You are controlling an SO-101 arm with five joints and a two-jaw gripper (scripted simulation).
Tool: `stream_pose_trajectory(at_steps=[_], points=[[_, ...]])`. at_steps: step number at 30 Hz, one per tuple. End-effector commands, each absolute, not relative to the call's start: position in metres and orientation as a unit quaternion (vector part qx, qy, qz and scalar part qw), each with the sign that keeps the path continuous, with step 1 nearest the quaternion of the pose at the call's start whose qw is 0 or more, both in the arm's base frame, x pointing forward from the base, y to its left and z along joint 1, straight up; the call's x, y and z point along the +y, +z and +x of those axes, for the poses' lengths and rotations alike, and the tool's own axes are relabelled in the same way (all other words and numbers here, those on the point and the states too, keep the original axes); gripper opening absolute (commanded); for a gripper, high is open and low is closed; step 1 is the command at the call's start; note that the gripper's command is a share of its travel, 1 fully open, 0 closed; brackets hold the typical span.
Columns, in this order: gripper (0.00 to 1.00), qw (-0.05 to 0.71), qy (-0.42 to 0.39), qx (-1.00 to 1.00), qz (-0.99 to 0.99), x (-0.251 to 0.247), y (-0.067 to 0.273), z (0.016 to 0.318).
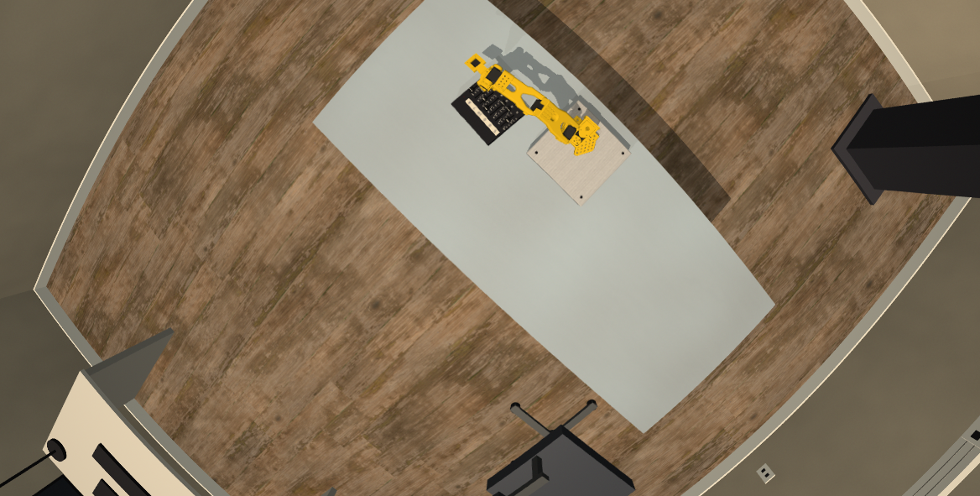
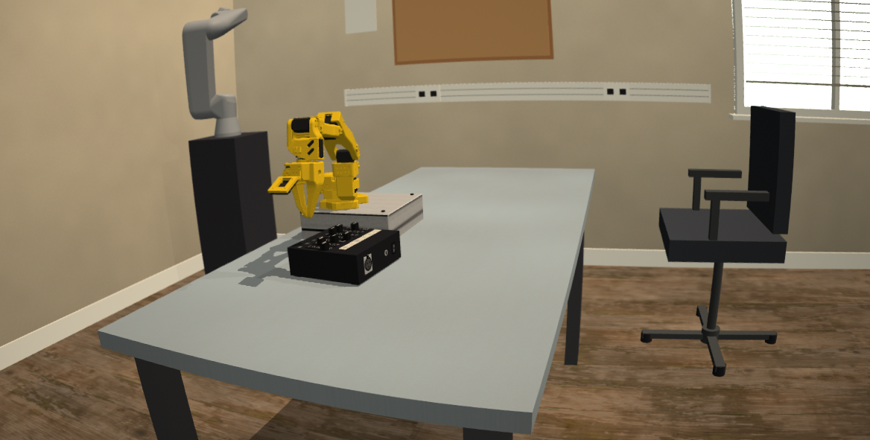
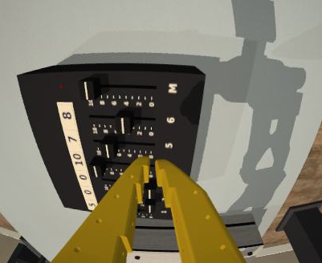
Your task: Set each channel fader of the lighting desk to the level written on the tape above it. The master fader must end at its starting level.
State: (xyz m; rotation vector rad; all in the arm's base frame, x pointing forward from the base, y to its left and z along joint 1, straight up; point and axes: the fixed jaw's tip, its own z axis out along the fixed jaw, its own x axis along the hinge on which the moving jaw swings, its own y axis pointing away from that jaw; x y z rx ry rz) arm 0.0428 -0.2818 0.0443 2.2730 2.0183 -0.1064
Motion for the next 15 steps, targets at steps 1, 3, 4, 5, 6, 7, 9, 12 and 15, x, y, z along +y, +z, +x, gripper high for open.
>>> stream_pose_trajectory(at_steps=[1,3,4,5,6,7,9,12,15], points=[[0.0,0.039,-0.027,0.662,0.748,-0.2798,0.0396,0.0399],[0.0,0.039,-0.027,0.662,0.748,-0.2798,0.0395,0.0399],[0.0,0.038,-0.027,0.662,0.748,-0.2797,0.0393,0.0399],[0.0,0.038,-0.027,0.662,0.748,-0.2797,0.0389,0.0398],[0.0,0.037,-0.026,0.662,0.748,-0.2797,0.0385,0.0398],[0.0,0.037,-0.026,0.662,0.748,-0.2796,0.0379,0.0398],[0.0,0.035,-0.025,0.662,0.748,-0.2795,0.0367,0.0397],[0.0,0.033,-0.023,0.662,0.748,-0.2793,0.035,0.0396],[0.0,0.033,-0.023,0.663,0.748,-0.2792,0.0344,0.0396]])
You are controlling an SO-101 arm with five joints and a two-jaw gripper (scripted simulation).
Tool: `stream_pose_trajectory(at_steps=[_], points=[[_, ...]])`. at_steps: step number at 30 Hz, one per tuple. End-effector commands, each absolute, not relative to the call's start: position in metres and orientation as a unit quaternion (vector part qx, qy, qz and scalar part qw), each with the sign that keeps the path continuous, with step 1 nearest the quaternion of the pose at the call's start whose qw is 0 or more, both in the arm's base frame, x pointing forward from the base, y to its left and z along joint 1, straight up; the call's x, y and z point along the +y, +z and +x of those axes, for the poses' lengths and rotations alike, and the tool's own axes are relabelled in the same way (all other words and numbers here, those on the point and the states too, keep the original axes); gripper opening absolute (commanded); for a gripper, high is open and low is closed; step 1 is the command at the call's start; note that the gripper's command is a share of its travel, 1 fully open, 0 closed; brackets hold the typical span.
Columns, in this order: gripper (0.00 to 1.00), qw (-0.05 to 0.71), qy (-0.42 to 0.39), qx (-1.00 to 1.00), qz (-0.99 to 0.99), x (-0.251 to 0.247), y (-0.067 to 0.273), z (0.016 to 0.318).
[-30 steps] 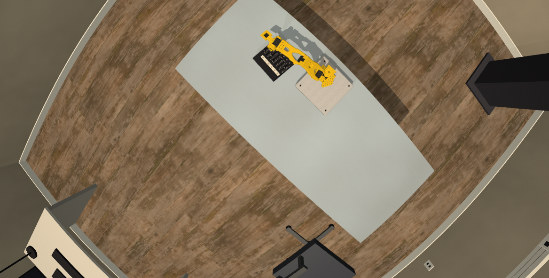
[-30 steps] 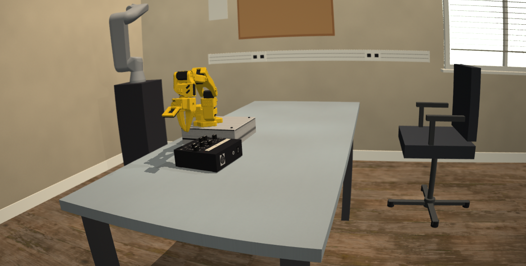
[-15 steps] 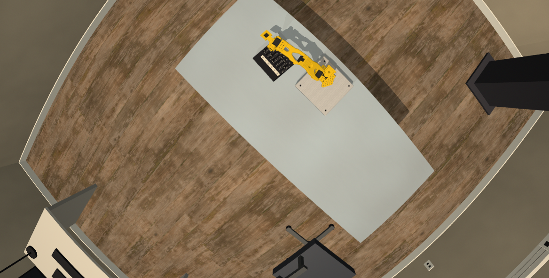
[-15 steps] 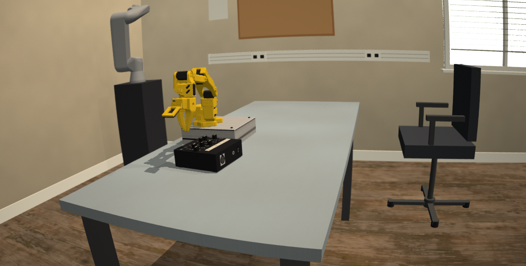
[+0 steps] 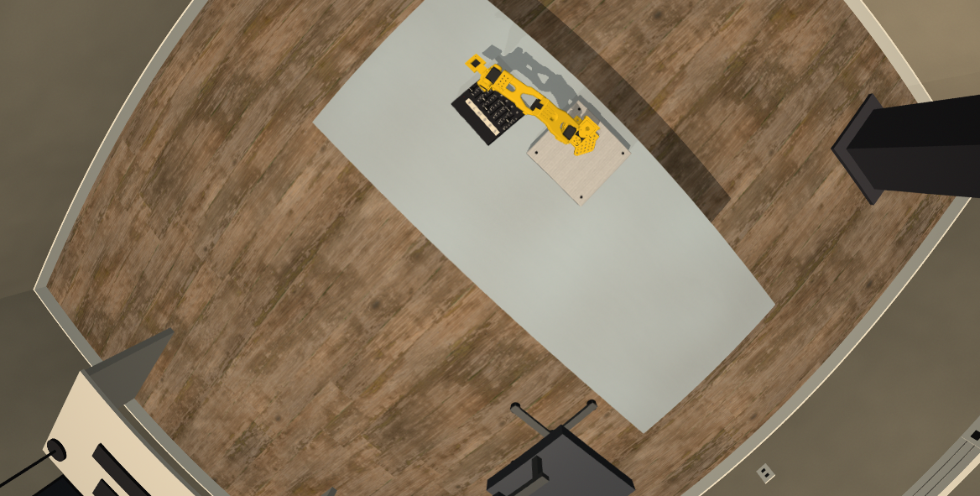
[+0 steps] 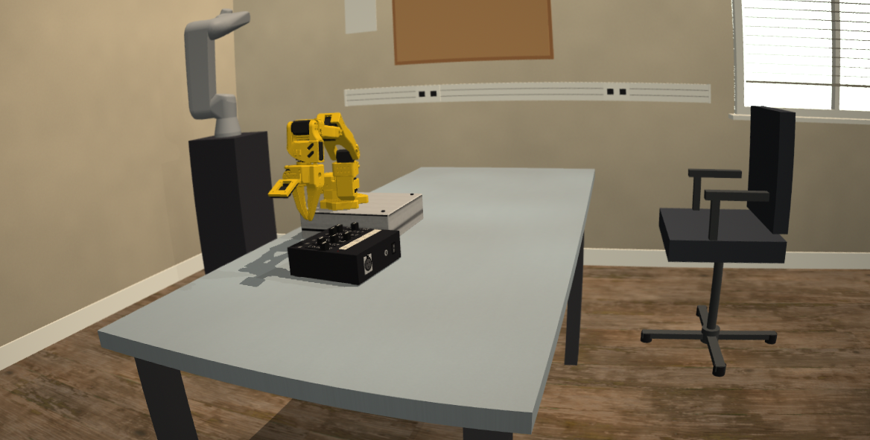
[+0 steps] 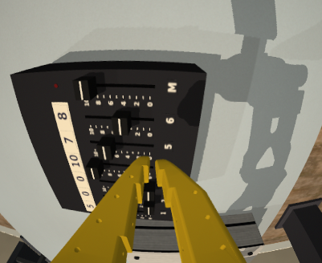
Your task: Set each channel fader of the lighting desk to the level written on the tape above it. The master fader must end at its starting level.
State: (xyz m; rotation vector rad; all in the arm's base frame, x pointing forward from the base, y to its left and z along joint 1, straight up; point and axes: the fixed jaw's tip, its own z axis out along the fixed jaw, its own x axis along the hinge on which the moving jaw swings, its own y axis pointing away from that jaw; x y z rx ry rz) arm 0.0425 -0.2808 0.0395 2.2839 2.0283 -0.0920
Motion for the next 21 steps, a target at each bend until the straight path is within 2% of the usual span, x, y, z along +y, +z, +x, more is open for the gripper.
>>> stream_pose_trajectory(at_steps=[1,21], points=[[0.0,0.032,-0.023,0.663,0.748,-0.279,0.034,0.04],[0.0,0.022,-0.016,0.663,0.748,-0.28,0.021,0.04]])
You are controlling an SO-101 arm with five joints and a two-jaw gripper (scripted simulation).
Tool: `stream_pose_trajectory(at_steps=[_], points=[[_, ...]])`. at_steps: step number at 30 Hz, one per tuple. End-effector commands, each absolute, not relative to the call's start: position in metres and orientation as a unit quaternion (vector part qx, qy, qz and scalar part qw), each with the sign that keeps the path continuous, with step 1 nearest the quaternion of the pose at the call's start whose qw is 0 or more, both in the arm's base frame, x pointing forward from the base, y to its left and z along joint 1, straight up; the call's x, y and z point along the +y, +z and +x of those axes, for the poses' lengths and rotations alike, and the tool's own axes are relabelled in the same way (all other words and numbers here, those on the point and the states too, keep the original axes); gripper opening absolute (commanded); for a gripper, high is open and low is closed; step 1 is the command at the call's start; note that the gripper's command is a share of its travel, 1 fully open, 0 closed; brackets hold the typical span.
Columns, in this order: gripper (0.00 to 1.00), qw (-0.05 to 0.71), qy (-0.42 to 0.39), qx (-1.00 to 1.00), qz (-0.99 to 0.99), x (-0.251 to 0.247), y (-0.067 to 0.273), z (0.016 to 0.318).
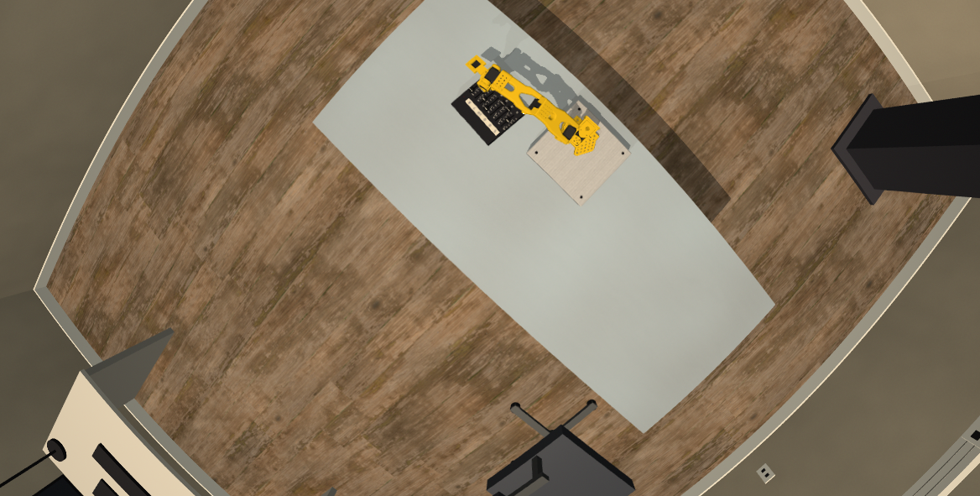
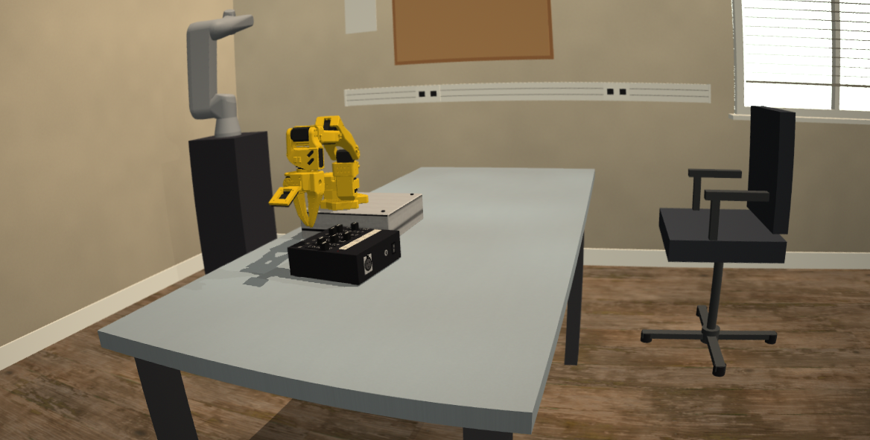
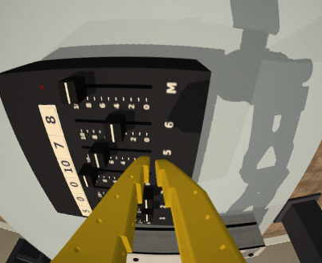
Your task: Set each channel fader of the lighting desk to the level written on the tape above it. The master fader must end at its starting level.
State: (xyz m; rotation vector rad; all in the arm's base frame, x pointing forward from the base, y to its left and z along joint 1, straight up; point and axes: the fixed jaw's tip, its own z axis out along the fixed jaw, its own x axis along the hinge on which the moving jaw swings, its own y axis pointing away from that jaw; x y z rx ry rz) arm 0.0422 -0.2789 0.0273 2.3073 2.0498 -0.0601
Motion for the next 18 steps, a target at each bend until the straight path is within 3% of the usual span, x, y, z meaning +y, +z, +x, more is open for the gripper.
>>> stream_pose_trajectory(at_steps=[1,18], points=[[0.0,0.021,-0.015,0.663,0.748,-0.2799,0.0197,0.0397],[0.0,0.015,-0.01,0.663,0.748,-0.2798,0.0107,0.0397]])
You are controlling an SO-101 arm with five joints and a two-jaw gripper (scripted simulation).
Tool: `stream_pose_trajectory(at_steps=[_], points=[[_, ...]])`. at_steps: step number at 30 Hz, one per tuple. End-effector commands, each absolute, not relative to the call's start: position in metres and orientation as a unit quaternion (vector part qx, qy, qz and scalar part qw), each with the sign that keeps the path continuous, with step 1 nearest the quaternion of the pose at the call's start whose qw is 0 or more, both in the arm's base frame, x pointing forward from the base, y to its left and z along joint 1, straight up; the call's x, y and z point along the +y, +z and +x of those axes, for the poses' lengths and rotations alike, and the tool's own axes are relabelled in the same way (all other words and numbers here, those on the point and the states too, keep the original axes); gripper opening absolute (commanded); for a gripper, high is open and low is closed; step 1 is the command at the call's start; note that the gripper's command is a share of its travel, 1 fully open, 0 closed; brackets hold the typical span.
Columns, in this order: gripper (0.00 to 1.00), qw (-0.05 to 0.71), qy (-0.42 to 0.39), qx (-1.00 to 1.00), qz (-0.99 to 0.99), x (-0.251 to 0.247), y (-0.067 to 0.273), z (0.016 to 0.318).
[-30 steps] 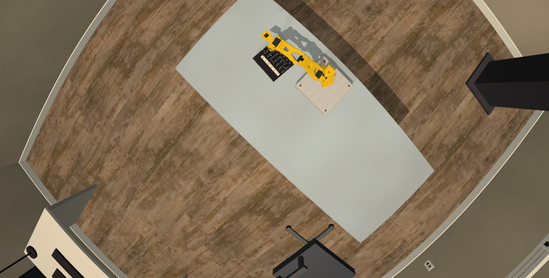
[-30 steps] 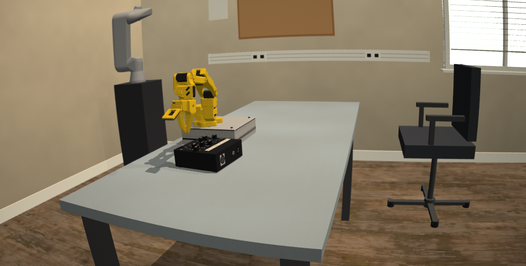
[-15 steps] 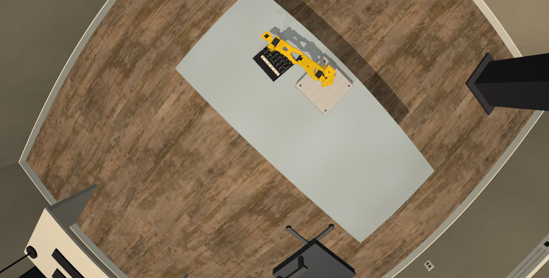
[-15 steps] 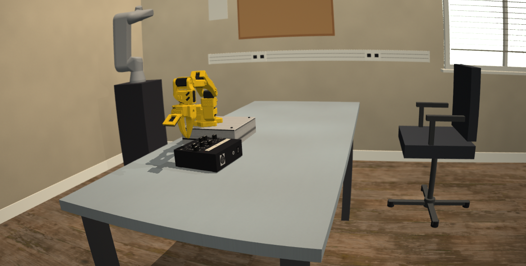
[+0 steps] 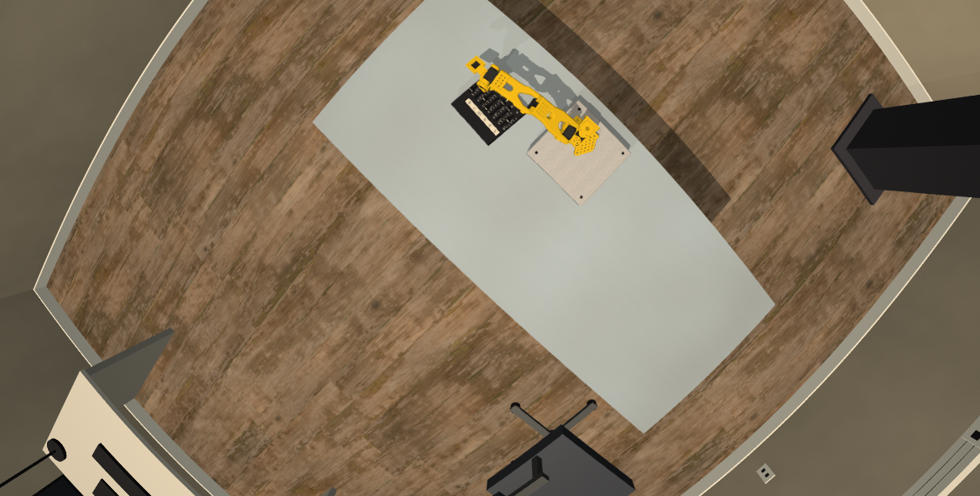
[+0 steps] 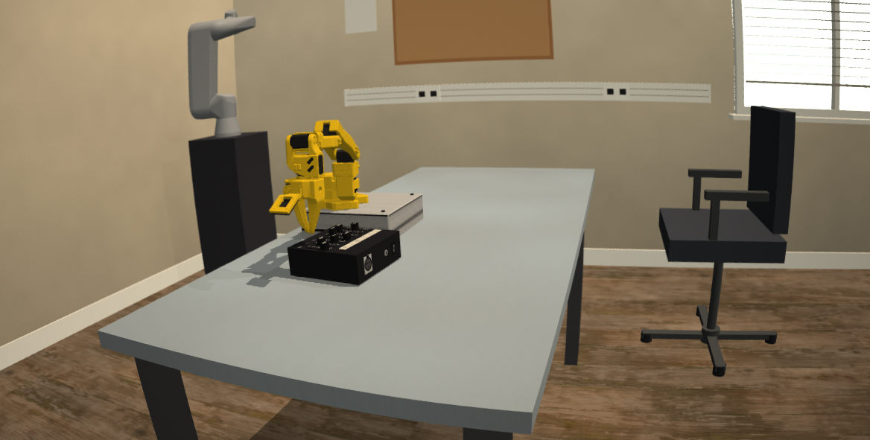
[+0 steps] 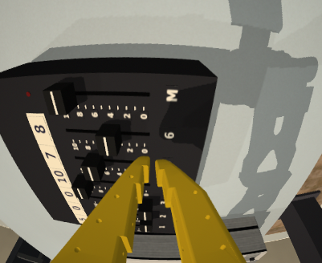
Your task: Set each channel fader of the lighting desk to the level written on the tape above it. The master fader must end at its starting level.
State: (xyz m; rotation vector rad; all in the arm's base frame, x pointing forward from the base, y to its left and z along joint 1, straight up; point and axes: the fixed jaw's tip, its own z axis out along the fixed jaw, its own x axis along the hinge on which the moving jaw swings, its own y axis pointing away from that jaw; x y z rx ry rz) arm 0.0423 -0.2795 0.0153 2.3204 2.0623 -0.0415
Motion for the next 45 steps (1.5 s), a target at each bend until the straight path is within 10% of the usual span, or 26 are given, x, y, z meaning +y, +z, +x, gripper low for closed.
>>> stream_pose_trajectory(at_steps=[1,45], points=[[0.0,0.015,-0.01,0.663,0.748,-0.28,0.011,0.04],[0.0,0.007,-0.005,0.664,0.748,-0.28,-0.005,0.04]])
